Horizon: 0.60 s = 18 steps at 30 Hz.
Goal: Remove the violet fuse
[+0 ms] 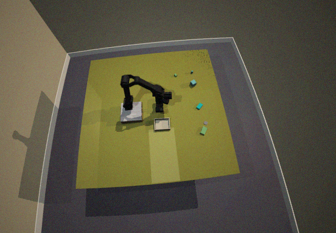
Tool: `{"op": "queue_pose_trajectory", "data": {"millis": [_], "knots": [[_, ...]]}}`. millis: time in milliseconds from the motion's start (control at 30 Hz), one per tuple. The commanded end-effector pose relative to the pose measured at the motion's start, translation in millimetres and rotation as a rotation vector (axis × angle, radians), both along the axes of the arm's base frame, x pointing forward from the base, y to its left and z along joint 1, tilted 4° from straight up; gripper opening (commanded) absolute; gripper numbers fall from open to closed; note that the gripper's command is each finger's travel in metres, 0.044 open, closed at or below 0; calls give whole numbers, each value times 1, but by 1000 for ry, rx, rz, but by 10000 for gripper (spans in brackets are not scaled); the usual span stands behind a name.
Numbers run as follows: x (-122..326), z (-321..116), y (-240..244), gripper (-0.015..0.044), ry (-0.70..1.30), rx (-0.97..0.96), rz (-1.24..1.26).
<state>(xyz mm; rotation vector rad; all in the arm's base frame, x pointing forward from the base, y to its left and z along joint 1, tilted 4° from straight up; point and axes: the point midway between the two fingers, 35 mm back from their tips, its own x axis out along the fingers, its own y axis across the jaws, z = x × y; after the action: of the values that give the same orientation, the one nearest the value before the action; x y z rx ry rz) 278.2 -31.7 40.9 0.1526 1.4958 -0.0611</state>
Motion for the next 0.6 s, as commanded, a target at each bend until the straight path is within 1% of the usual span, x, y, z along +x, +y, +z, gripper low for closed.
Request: {"op": "queue_pose_trajectory", "data": {"millis": [0, 567], "knots": [[0, 3, 0, 0, -1, 0, 0], [0, 11, -1, 0, -1, -1, -2]]}}
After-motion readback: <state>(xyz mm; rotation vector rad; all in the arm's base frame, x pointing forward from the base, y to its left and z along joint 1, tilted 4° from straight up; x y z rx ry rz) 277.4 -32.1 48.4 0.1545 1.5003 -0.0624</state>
